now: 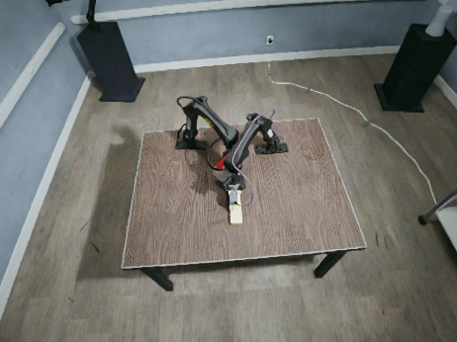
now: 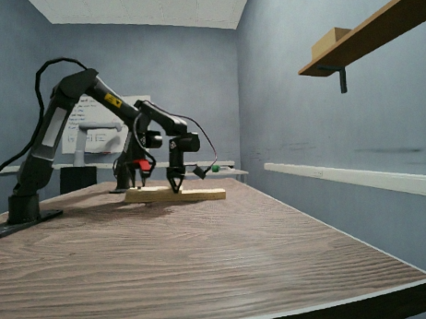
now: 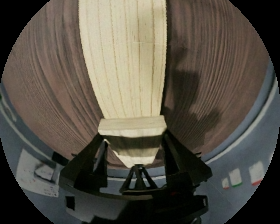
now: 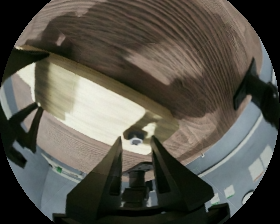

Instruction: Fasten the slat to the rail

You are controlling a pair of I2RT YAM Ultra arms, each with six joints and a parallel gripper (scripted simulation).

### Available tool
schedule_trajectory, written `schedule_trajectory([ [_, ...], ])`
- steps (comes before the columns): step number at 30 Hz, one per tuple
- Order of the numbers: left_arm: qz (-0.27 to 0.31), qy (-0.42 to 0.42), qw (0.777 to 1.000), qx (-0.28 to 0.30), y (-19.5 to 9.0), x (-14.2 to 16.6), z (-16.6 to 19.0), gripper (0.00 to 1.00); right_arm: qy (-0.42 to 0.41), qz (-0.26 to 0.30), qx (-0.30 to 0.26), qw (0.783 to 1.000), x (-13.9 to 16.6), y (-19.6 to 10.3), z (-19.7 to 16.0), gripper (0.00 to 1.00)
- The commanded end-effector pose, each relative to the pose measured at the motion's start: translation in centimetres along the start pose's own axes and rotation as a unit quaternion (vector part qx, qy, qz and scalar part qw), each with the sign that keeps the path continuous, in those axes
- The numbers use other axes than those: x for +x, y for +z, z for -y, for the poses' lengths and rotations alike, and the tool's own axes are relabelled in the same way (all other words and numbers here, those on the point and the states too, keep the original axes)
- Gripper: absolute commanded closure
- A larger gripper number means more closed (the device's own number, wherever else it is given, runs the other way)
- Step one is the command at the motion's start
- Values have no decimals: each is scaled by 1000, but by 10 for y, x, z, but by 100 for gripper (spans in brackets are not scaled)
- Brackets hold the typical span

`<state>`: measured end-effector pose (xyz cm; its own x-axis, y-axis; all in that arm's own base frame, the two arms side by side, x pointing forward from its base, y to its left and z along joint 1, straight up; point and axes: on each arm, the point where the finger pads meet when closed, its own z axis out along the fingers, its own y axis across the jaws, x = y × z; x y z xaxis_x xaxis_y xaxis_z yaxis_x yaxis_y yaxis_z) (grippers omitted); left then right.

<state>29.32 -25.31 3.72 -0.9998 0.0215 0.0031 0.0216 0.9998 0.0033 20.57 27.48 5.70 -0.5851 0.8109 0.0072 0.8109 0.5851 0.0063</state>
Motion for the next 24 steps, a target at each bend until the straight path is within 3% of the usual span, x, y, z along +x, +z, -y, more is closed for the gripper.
schedule_trajectory([
  [1, 5, 0, 1000, 4, -4, -2, 1, 28, -41, -1, -5, 999, 0, -3, -2, 66],
  [5, 5, 0, 1000, 4, -4, -2, 1, 28, -192, 0, -5, 981, 0, -4, -2, 66],
  [10, 5, 0, 1000, 4, -4, -2, 1, 28, -300, 1, -5, 954, 0, -5, -2, 66],
  [16, 5, 0, 1000, 4, -4, -2, 1, 28, -426, 1, -5, 905, 0, -5, -2, 66],
  [18, 5, 0, 1000, 4, -4, -2, 1, 28, -426, 1, -5, 905, 0, -5, -2, 66],
  [19, 5, 0, 1000, 4, -4, -2, 1, 28, -477, 2, -4, 879, 0, -5, -2, 66],
  [24, 5, 0, 1000, 4, -4, -2, 1, 28, -571, 2, -4, 821, 0, -6, -2, 66],
])
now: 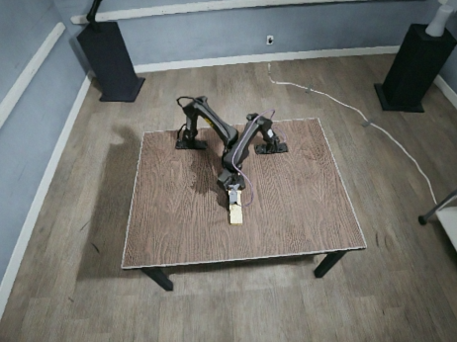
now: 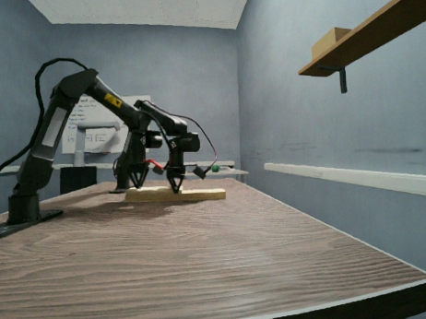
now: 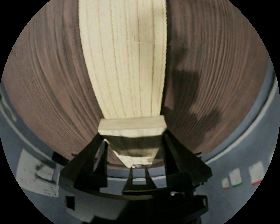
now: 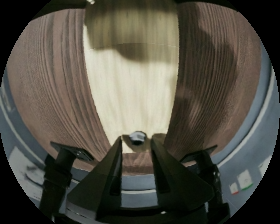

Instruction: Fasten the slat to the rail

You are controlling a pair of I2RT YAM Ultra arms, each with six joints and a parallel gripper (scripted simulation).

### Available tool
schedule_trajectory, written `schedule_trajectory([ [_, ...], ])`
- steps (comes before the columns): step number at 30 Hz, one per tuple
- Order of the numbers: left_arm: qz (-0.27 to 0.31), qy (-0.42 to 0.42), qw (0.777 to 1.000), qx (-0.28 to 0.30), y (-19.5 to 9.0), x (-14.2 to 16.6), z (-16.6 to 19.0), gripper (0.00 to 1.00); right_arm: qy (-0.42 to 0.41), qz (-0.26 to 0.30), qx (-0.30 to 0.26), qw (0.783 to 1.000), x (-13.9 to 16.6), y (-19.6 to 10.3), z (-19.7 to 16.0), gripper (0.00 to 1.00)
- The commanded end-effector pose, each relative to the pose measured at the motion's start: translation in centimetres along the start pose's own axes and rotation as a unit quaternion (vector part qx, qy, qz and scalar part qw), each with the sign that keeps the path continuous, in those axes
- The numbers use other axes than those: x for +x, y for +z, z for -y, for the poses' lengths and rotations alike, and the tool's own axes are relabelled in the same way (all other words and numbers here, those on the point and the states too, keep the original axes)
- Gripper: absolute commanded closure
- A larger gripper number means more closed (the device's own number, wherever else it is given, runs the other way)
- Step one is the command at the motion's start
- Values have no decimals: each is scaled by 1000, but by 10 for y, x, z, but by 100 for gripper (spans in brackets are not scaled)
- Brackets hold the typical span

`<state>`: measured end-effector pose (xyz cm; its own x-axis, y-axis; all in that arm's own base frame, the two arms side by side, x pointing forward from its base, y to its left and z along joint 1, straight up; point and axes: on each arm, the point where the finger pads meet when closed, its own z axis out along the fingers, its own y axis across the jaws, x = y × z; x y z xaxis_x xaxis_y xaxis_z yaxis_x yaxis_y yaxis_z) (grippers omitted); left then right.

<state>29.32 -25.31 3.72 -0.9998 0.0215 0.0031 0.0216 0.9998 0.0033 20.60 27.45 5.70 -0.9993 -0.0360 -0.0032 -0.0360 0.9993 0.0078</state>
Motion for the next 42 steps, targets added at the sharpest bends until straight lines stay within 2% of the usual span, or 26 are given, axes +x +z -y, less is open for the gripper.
schedule_trajectory([
  [1, 5, 0, 1000, 4, -4, -2, 1, 28, -139, 3, -3, 990, -2, -6, -1, 66],
  [9, 5, 0, 1000, 4, -4, -2, 1, 28, -315, 4, -2, 949, -2, -7, -1, 66],
  [11, 5, 0, 1000, 4, -4, -2, 1, 28, -315, 4, -2, 949, -2, -7, -1, 66],
  [12, 5, 0, 1000, 4, -4, -2, 1, 28, -369, 4, -2, 930, -2, -7, -1, 66],
  [19, 5, 0, 1000, 4, -4, -2, 1, 28, -509, 4, 0, 861, -2, -8, -1, 66],
  [26, 5, 0, 1000, 4, -4, -2, 1, 28, -638, 4, 1, 770, -2, -8, -1, 66],
  [28, 5, 0, 1000, 4, -4, -2, 1, 28, -638, 4, 1, 770, -2, -8, -1, 66],
  [29, 5, 0, 1000, 4, -4, -2, 1, 28, -681, 4, 1, 732, -2, -8, -1, 66],
  [35, 5, 0, 1000, 4, -4, -2, 1, 28, -772, 4, 2, 635, -2, -9, -1, 66],
  [42, 5, 0, 1000, 4, -4, -2, 1, 28, -863, 2, 3, 506, -2, -9, 0, 66],
])
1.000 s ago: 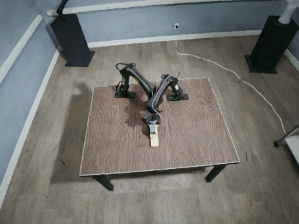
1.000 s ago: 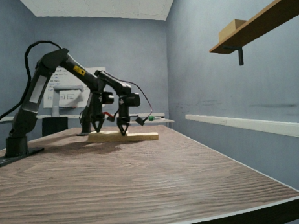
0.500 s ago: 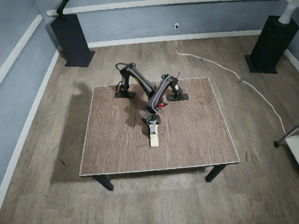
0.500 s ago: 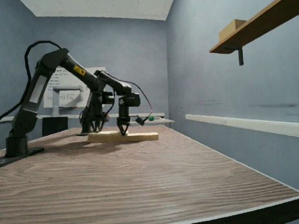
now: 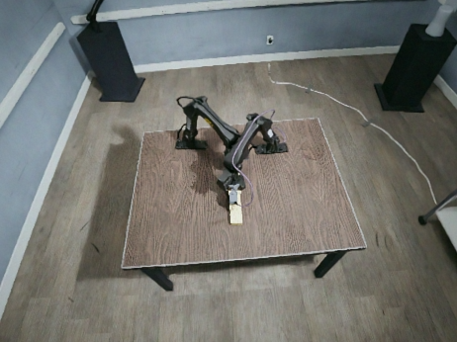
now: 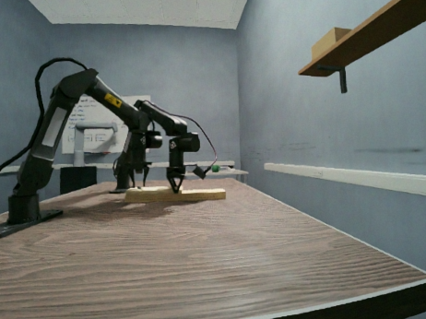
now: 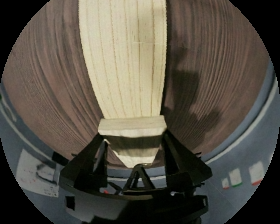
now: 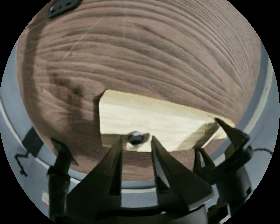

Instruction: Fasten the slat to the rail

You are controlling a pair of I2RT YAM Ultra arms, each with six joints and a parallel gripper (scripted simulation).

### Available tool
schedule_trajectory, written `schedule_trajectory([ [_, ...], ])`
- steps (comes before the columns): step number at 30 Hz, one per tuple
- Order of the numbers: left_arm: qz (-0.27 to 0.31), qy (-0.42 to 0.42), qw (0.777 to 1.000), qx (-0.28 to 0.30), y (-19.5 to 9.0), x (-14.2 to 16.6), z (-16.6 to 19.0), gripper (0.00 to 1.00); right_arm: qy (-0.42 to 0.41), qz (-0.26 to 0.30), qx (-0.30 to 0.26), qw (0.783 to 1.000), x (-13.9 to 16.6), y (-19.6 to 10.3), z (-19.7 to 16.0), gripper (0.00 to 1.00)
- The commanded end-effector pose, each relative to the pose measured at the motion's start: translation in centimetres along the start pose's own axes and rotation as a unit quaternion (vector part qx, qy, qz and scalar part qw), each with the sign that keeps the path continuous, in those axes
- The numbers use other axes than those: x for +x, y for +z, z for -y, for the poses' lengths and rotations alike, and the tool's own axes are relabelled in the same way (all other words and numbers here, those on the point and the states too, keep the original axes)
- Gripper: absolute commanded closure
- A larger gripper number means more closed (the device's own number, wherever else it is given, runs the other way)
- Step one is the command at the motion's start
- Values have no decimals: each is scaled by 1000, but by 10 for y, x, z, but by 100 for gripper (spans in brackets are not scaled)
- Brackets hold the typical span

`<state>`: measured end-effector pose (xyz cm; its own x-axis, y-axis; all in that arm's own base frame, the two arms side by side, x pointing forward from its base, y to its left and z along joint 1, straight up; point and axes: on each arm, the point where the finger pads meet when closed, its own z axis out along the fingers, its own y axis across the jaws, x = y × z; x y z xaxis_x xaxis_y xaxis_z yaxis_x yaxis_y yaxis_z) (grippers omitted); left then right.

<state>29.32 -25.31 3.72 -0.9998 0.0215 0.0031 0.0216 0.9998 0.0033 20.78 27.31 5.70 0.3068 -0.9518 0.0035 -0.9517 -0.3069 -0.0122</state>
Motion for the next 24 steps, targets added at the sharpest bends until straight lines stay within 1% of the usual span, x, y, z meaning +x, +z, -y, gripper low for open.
schedule_trajectory([
  [1, 5, 0, 1000, 4, -4, -2, 1, 28, -139, 5, 0, 990, -1, -9, 1, 66],
  [3, 5, 0, 1000, 4, -4, -2, 1, 28, -139, 5, 0, 990, -1, -9, 1, 66],
  [4, 5, 0, 1000, 4, -4, -2, 1, 28, -157, 5, -1, 988, -1, -9, 1, 66],
  [24, 5, 0, 1000, 4, -4, -2, 1, 28, -157, 5, -1, 988, -1, -9, 1, 66],
])
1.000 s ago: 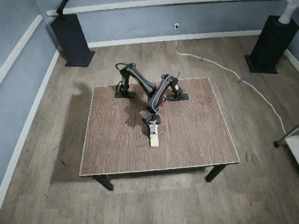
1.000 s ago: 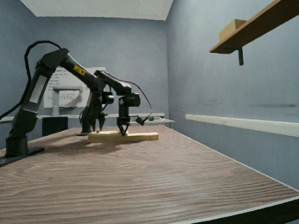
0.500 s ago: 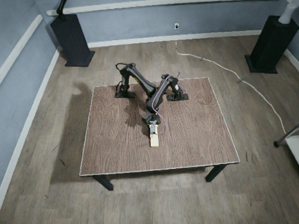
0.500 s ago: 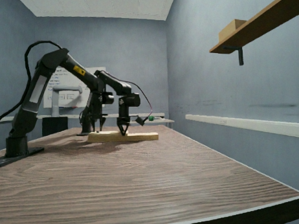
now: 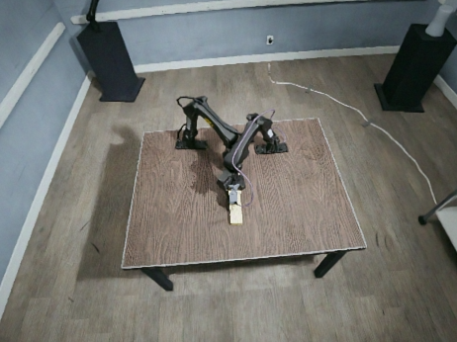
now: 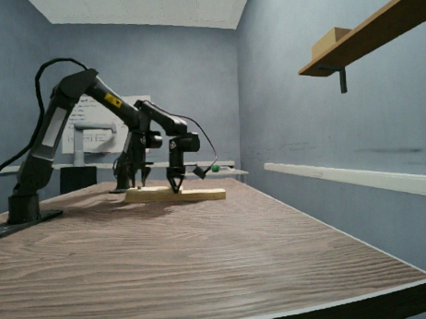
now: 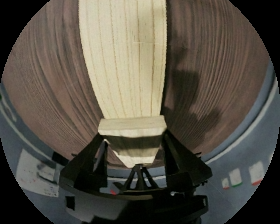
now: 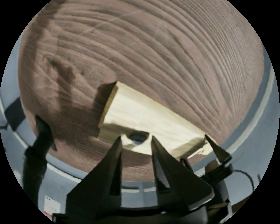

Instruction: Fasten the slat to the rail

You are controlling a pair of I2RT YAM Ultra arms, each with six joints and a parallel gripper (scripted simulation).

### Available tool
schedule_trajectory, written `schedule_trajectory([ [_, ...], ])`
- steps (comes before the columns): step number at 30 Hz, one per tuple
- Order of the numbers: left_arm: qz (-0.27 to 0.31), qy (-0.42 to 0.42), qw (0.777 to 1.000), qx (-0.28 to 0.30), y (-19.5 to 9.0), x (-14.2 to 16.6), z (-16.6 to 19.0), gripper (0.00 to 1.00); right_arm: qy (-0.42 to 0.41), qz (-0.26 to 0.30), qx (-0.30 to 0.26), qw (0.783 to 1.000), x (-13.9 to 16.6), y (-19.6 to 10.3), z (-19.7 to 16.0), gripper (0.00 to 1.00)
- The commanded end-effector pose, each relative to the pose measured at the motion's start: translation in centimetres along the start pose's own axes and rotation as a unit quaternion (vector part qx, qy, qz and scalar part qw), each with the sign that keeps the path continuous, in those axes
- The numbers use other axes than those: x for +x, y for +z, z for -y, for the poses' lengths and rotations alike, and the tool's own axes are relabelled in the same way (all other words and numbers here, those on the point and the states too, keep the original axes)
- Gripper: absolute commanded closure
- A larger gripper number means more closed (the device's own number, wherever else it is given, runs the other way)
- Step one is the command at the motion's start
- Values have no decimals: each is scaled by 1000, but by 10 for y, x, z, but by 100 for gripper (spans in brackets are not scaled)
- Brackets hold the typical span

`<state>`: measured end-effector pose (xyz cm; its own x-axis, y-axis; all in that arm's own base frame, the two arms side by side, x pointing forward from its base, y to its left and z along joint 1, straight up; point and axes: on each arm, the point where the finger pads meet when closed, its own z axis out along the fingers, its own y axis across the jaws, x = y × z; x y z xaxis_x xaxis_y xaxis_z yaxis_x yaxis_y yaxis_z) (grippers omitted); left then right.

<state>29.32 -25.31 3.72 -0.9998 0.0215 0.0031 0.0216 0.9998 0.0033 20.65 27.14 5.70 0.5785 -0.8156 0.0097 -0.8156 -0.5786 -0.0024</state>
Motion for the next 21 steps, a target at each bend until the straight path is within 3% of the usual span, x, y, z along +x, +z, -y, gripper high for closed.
schedule_trajectory([
  [1, 5, 0, 1000, 4, -4, -2, 1, 28, -5, 7, 4, 1000, -2, -9, 4, 66],
  [9, 5, 0, 1000, 4, -4, -2, 1, 28, -5, 7, 4, 1000, -2, -9, 4, 66],
  [21, 5, 0, 1000, 4, -4, -2, 1, 28, -1, 2, 5, 1000, -1, -3, 2, 80],
])
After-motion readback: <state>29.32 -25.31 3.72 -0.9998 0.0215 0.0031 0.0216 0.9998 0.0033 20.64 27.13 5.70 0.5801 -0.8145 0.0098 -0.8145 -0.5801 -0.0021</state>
